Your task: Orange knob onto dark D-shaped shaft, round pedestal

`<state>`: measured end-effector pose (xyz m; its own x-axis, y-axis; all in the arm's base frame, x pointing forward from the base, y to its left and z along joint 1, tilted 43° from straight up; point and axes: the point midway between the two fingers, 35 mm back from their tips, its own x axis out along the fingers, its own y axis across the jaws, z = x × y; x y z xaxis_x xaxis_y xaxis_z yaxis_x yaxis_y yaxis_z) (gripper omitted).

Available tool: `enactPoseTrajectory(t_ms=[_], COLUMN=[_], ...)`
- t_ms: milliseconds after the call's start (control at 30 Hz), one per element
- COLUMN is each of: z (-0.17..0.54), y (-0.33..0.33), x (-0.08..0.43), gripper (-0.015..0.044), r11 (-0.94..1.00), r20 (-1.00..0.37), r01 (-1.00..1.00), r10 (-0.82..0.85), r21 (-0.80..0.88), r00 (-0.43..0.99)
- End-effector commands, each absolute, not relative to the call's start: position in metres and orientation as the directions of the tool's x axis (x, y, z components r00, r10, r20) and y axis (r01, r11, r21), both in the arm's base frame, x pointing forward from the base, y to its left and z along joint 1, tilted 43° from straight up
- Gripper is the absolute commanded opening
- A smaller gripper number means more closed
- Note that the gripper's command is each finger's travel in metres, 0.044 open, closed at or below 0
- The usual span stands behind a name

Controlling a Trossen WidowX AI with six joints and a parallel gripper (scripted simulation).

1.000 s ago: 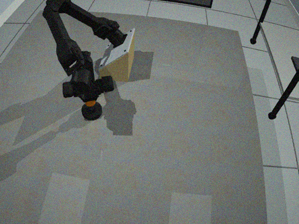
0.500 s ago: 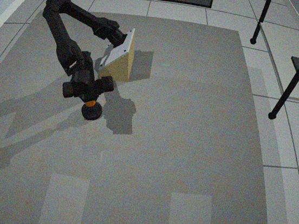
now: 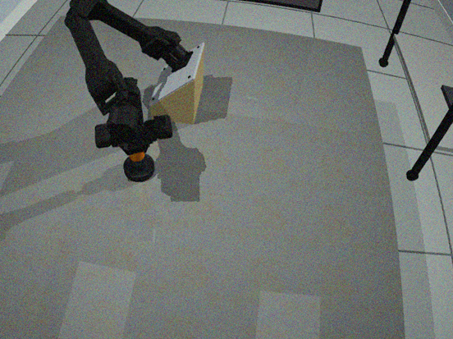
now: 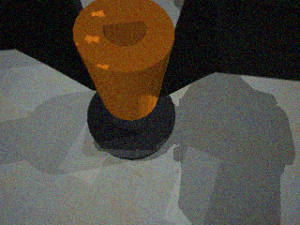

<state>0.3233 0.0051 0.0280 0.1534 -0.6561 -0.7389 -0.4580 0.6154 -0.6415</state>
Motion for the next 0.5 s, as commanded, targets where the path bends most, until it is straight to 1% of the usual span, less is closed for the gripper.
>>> enactPoseTrajectory(t_ms=[0, 467], z=[0.0281, 0.0309], y=[0.0051, 0.0087], x=[0.3242, 0.3244], gripper=[0.0, 0.0], r11=[0.613, 0.613], r20=[-0.738, -0.738], r01=[-0.46, -0.46], r10=[-0.656, -0.656], r21=[-0.642, -0.642], r00=[0.156, 0.156])
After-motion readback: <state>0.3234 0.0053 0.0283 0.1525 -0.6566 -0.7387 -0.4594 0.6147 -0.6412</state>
